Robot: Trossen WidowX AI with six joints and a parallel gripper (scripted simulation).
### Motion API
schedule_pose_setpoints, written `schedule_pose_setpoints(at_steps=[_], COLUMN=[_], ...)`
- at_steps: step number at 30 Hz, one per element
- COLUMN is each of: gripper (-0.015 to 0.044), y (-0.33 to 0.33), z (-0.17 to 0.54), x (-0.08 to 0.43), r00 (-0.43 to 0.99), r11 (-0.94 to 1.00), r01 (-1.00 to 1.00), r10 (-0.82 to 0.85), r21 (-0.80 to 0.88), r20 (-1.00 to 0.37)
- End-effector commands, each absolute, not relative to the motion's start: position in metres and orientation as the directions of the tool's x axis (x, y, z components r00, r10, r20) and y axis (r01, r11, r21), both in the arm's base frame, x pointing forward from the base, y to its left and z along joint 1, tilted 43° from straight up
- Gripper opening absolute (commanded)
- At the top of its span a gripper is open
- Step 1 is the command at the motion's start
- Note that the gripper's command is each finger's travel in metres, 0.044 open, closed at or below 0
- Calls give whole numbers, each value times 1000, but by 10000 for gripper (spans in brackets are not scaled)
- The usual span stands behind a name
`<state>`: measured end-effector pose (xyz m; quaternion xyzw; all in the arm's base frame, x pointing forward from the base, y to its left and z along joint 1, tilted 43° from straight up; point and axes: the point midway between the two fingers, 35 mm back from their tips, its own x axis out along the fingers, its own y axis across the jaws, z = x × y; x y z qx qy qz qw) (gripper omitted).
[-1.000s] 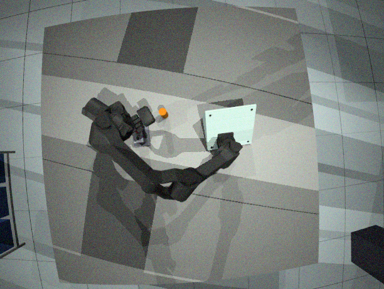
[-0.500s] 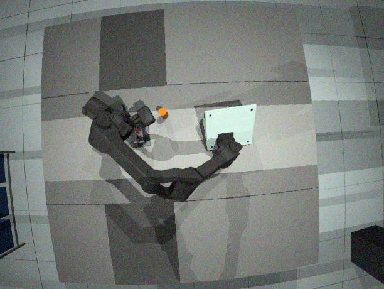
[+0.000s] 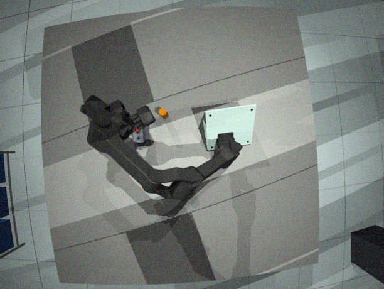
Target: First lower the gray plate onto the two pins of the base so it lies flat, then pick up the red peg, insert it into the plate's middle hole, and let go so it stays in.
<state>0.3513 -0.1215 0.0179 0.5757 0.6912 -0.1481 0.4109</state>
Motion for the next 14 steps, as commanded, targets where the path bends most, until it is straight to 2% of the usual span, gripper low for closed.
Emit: schedule_pose_setpoints(at_steps=[1,14], gripper=[150,150], y=[-124,-129], z=[20,28], x=[351,352], r00=[-1,-1], r11=[300,300], r01=[915,915], r10=[672,672], r21=[270,270], r20=[-741,-741])
